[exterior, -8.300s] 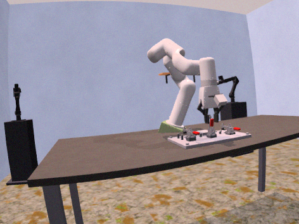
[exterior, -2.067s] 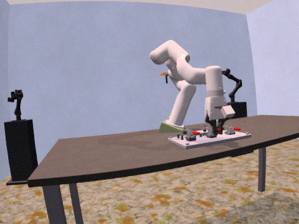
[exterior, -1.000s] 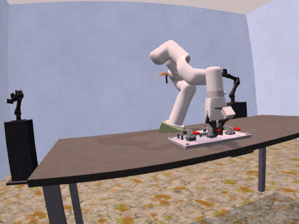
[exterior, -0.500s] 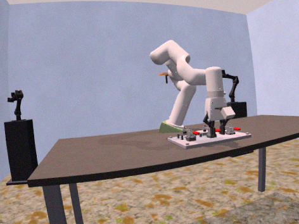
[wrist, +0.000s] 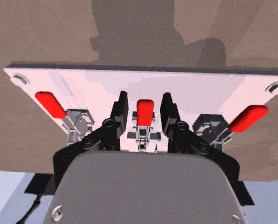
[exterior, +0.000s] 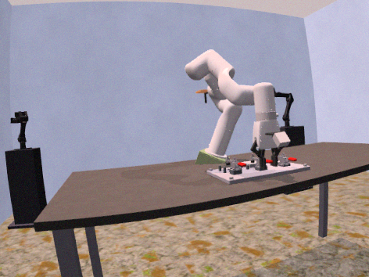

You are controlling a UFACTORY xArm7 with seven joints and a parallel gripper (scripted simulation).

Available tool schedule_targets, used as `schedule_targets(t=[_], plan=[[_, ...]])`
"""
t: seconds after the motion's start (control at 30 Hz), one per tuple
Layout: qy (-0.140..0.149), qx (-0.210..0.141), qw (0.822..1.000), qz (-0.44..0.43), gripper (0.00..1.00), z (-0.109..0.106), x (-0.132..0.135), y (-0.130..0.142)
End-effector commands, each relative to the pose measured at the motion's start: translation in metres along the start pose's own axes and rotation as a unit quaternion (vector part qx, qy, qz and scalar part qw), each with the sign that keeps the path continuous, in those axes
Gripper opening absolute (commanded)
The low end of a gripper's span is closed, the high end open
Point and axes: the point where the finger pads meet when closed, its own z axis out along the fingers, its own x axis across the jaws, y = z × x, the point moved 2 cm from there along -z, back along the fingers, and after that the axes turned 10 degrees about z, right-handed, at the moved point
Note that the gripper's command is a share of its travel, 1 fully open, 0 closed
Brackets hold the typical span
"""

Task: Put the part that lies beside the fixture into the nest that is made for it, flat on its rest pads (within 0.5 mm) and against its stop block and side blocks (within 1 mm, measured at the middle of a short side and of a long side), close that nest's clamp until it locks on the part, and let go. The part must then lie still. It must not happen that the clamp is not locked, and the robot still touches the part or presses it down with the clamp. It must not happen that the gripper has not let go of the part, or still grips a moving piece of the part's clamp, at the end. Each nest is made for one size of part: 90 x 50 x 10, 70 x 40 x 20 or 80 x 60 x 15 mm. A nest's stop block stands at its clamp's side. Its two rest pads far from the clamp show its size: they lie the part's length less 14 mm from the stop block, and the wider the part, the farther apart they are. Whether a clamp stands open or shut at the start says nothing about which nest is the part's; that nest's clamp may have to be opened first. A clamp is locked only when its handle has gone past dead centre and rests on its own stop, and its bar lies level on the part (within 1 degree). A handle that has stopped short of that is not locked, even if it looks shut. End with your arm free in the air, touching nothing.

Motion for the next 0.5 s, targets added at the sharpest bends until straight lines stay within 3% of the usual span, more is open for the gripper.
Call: schedule_targets(t=[0.0,0.2,0.47], plan=[[0.0,0.002,1.0,0.0,0.47,-0.002,0.0,-0.001],[0.0,0.002,1.0,0.0,0.47,-0.014,0.0,-0.001],[0.0,0.002,1.0,0.0,0.47,-0.045,0.0,-0.001]])
